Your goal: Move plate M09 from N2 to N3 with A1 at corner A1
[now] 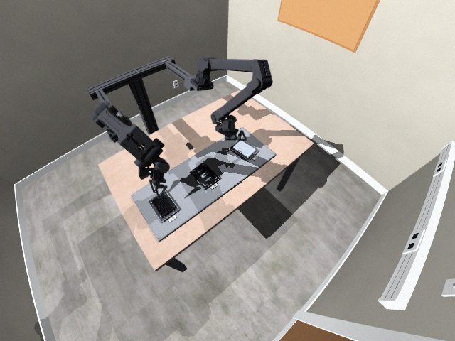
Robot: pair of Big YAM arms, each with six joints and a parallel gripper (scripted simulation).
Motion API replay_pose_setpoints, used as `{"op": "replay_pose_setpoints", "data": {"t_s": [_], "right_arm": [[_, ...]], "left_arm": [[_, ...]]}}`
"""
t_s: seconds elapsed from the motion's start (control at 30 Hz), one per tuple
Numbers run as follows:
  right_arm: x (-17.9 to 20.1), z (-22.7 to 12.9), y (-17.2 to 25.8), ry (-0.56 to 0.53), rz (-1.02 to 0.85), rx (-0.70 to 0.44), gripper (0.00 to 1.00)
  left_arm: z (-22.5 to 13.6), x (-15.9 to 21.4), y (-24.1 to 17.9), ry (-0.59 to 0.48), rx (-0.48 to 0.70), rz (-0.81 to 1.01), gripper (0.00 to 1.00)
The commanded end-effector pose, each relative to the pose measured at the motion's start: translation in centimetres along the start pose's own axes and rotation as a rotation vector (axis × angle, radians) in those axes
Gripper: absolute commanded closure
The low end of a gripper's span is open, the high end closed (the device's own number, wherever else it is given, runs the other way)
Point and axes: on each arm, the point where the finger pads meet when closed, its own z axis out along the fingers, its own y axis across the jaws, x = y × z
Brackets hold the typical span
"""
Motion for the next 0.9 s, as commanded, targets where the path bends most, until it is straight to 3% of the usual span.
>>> {"op": "replay_pose_setpoints", "data": {"t_s": [0.0,0.2,0.47,0.53,0.63,0.87], "right_arm": [[-0.7,-0.9,0.4,-0.009,0.060,-0.022,0.00],[-1.0,-0.8,0.0,-0.018,0.041,-0.012,0.00],[-0.2,0.4,2.0,-0.027,0.074,-0.028,0.00],[-0.2,0.4,2.0,-0.027,0.074,-0.028,0.00],[0.5,1.3,4.3,-0.027,0.064,-0.047,0.00],[1.5,2.6,5.4,0.019,-0.192,-0.004,0.00]], "left_arm": [[-0.3,-0.5,1.3,-0.004,-0.025,0.016,0.00],[-1.3,0.3,-0.9,0.033,0.019,0.124,0.00],[-8.1,7.1,-5.9,0.281,0.262,0.562,0.00],[-8.1,7.1,-5.9,0.281,0.262,0.562,0.00],[-11.6,9.5,-7.3,0.361,0.382,0.736,0.00],[-20.2,14.0,-8.8,0.511,0.680,1.059,0.00]]}}
